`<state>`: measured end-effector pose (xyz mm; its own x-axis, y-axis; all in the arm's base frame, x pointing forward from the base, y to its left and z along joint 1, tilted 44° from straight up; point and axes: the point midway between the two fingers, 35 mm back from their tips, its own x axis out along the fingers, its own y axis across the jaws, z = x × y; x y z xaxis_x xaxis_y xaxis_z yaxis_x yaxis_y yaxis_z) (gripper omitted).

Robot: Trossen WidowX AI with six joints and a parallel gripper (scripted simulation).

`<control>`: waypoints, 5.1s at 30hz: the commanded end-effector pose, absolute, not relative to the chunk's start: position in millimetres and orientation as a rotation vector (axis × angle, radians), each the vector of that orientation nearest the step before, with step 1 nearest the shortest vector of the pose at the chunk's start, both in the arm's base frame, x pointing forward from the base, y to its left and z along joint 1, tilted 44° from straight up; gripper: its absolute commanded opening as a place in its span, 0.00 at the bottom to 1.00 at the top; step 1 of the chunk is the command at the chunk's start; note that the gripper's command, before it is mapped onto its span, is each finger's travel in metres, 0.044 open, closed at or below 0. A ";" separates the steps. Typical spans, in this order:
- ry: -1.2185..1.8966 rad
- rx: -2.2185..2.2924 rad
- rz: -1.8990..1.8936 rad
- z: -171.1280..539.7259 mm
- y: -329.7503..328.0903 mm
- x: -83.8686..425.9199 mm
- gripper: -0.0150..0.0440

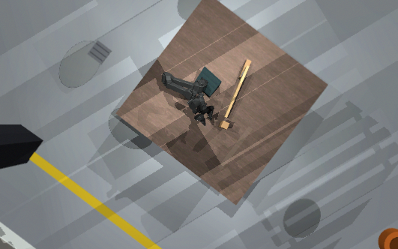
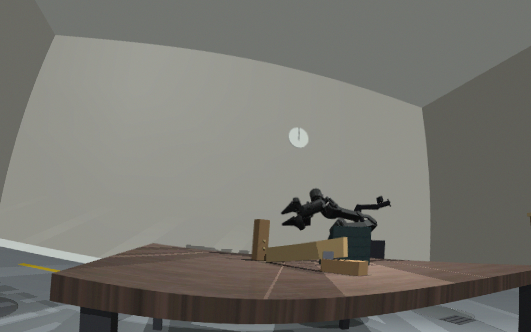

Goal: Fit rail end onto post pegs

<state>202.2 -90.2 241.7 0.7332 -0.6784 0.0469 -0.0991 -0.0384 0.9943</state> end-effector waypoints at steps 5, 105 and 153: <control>-0.512 1.377 -0.587 241.2 -84.2 214.0 1.00; 1.802 -1.810 1.013 -3.3 -73.8 296.6 0.73; 1.801 -1.810 1.013 3.5 -66.0 298.3 0.25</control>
